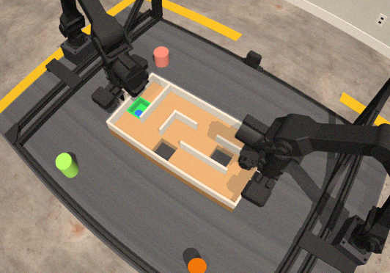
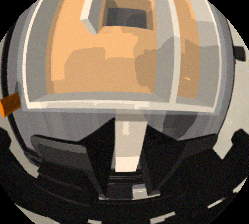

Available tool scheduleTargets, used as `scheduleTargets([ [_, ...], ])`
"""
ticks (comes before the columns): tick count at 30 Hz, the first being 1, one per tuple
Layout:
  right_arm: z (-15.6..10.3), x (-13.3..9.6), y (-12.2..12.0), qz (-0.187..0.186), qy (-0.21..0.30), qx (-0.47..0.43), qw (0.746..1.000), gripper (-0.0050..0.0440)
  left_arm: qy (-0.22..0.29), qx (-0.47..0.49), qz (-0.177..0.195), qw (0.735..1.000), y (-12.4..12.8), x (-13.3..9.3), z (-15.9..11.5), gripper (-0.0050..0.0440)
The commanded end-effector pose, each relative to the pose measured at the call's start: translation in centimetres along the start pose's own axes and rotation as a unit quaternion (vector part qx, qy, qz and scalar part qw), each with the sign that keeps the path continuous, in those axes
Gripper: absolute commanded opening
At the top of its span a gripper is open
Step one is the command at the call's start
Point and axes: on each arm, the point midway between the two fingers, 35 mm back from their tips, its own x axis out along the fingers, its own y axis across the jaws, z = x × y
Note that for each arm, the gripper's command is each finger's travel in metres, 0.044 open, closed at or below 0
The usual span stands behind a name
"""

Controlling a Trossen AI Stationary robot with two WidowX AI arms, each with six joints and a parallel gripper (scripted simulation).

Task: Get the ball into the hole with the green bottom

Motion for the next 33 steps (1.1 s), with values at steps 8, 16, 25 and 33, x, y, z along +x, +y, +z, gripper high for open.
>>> scheduleTargets([
  [8,-0.1,0.5,0.0,-0.004,0.005,0.000,1.000,0.0236,-0.004,0.000,0.004,1.000,0.0,0.4,0.1,0.0236],
  [16,-0.1,0.5,0.0,-0.004,0.005,0.000,1.000,0.0400,-0.004,0.000,0.004,1.000,0.0,0.4,0.1,0.0400],
  [25,-0.1,0.5,0.0,-0.004,0.005,0.000,1.000,0.0400,-0.004,0.000,0.004,1.000,0.0,0.4,0.1,0.0400],
  [33,-1.1,-1.7,0.0,-0.004,0.005,0.000,1.000,0.0400,-0.004,0.000,0.004,1.000,0.1,-1.7,-1.0,0.0400],
])
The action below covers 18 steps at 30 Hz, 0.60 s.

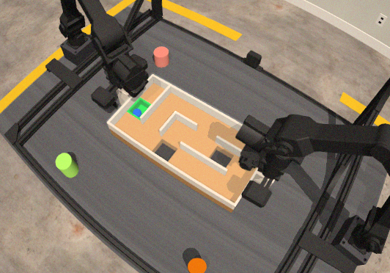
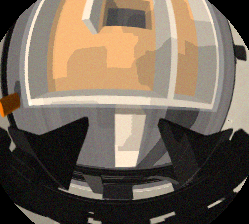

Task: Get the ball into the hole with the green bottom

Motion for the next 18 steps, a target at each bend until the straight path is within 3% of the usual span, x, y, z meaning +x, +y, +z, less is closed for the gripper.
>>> scheduleTargets([
  [1,-1.6,-3.2,0.0,-0.003,-0.003,0.000,1.000,0.0400,-0.005,-0.001,0.002,1.000,0.1,-3.3,-1.5,0.0400],
  [3,-3.2,-5.6,0.1,-0.003,-0.003,0.000,1.000,0.0400,-0.005,-0.001,0.002,1.000,0.2,-5.6,-3.1,0.0400],
  [5,-3.8,-6.4,0.1,-0.003,-0.003,0.000,1.000,0.0400,-0.005,-0.001,0.002,1.000,0.2,-6.5,-3.8,0.0400],
  [18,-3.8,-6.4,0.1,-0.003,-0.003,0.000,1.000,0.0400,-0.005,-0.001,0.002,1.000,0.2,-6.5,-3.8,0.0400],
])
